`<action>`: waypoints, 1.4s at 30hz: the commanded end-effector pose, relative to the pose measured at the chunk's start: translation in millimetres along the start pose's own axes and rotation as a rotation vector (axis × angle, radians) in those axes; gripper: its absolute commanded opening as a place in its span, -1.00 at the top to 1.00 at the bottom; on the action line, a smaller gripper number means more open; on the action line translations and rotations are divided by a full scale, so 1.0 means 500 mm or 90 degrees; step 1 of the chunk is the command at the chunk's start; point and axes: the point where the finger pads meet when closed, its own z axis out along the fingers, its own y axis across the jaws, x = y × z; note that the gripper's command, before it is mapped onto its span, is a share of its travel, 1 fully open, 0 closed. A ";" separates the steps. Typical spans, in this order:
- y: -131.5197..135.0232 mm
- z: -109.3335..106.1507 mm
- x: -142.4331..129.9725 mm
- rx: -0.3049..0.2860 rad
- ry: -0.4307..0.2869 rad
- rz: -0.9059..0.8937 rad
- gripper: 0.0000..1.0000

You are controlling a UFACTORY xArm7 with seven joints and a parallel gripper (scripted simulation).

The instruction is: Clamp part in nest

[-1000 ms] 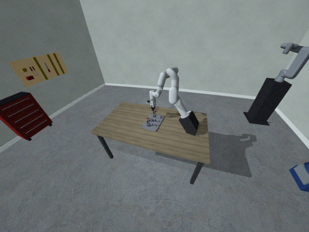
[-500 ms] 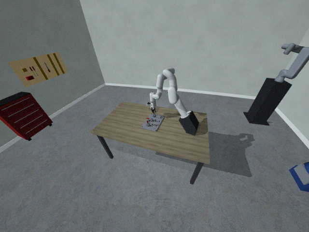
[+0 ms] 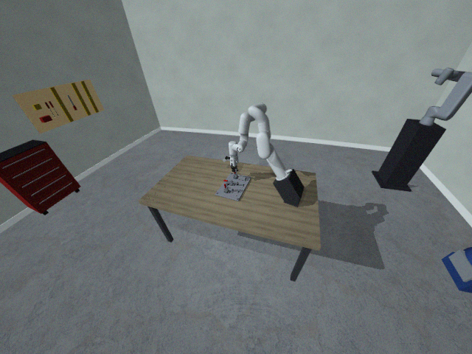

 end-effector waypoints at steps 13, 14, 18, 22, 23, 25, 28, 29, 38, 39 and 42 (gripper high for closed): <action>0.000 -0.001 0.002 0.000 0.002 0.000 0.05; 0.000 -0.001 0.002 0.000 0.002 0.000 0.05; 0.000 0.001 0.003 0.000 0.002 0.000 0.05; 0.001 0.014 0.003 0.000 0.002 0.000 0.05; 0.001 0.018 0.003 0.000 0.002 0.000 0.05; 0.001 0.029 0.004 0.000 0.002 0.000 0.05; 0.001 0.045 0.004 0.000 0.002 0.000 0.05; 0.001 0.051 0.004 0.000 0.002 0.000 0.05; 0.001 0.070 0.005 0.000 0.002 0.000 0.05; 0.001 0.070 0.005 0.000 0.002 0.000 0.05; 0.001 0.070 0.005 0.000 0.002 0.000 0.05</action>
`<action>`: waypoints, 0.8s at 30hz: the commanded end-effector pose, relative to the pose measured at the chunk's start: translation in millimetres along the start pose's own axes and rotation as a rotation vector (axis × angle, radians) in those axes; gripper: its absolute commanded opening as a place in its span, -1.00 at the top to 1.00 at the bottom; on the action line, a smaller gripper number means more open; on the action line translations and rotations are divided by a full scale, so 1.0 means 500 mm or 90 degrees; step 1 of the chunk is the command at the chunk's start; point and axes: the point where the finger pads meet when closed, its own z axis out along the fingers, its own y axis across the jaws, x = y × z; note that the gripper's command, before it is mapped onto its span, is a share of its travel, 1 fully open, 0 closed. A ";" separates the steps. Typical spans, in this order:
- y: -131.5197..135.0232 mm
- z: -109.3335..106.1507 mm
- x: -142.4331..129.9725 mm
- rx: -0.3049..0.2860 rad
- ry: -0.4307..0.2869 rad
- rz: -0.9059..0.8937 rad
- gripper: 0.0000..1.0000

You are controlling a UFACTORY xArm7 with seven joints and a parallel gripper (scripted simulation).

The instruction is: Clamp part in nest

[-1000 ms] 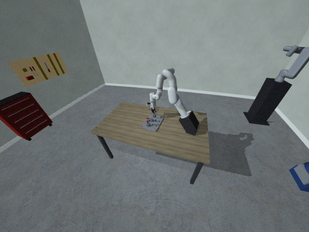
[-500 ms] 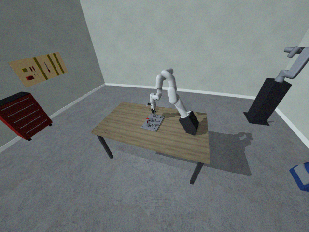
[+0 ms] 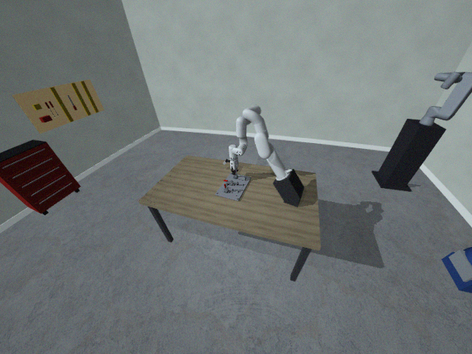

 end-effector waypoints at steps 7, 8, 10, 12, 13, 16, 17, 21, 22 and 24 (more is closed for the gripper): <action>0.000 0.000 0.003 0.000 0.002 0.000 0.05; 0.000 0.000 0.003 0.000 0.002 0.000 0.05; 0.000 0.000 0.003 0.000 0.002 0.000 0.05; 0.000 0.000 0.003 0.000 0.002 0.000 0.05; 0.000 0.000 0.003 0.000 0.002 0.000 1.00; 0.000 0.000 0.003 0.000 0.002 0.000 1.00; 0.000 0.000 0.003 0.000 0.002 0.000 1.00; 0.000 0.000 0.003 0.000 0.002 0.000 1.00; 0.000 0.000 0.003 0.000 0.002 0.000 1.00; 0.000 0.000 0.003 0.000 0.002 0.000 1.00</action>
